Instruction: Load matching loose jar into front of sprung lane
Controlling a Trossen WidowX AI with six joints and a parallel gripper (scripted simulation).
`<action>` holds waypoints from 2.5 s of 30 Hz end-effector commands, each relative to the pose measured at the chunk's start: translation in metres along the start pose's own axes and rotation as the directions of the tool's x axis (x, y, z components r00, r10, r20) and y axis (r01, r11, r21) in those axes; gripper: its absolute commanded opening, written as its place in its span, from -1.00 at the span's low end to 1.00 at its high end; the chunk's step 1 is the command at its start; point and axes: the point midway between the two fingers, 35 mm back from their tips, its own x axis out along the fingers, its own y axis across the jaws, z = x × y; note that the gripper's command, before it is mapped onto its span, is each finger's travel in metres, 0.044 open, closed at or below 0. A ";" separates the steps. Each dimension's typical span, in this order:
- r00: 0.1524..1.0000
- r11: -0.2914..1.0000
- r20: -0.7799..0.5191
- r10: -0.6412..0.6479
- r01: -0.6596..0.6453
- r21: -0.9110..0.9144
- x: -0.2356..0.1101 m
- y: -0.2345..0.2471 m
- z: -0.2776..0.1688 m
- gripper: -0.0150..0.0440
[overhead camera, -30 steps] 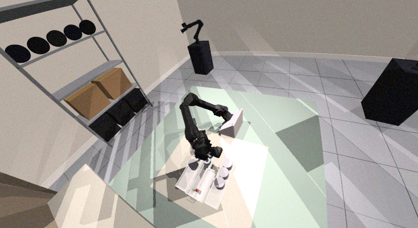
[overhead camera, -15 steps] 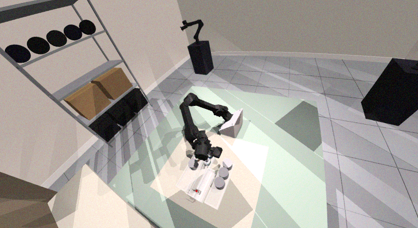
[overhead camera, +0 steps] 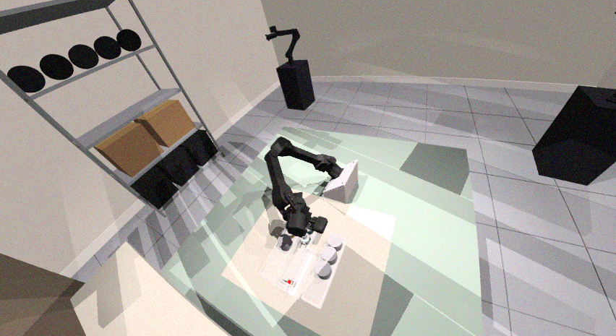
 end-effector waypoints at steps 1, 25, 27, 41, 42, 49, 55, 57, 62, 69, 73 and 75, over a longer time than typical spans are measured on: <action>1.000 1.000 0.021 -0.005 0.004 0.012 0.001 -0.001 0.006 -0.49; 1.000 1.000 0.021 -0.005 0.005 0.012 0.009 -0.002 0.005 -0.49; 1.000 1.000 0.021 -0.005 0.005 0.012 0.009 -0.002 0.005 -0.49; 1.000 1.000 0.021 -0.005 0.005 0.012 0.014 -0.002 0.005 -0.49; 1.000 1.000 0.021 -0.005 0.005 0.012 0.014 -0.002 0.005 -0.49; 1.000 1.000 0.021 -0.005 0.005 0.012 0.016 -0.003 0.004 -0.49; 1.000 1.000 0.021 -0.006 0.005 0.012 0.018 -0.003 0.004 -0.49; 1.000 1.000 0.021 -0.006 0.005 0.012 0.019 -0.003 0.004 -0.49; 1.000 1.000 0.021 -0.006 0.005 0.012 0.020 -0.003 0.004 -0.49; 1.000 1.000 0.021 -0.006 0.006 0.012 0.022 -0.004 0.004 -0.49; 1.000 1.000 0.021 -0.006 0.006 0.012 0.024 -0.004 0.003 -0.49; 1.000 1.000 0.021 -0.006 0.006 0.012 0.024 -0.004 0.003 -0.49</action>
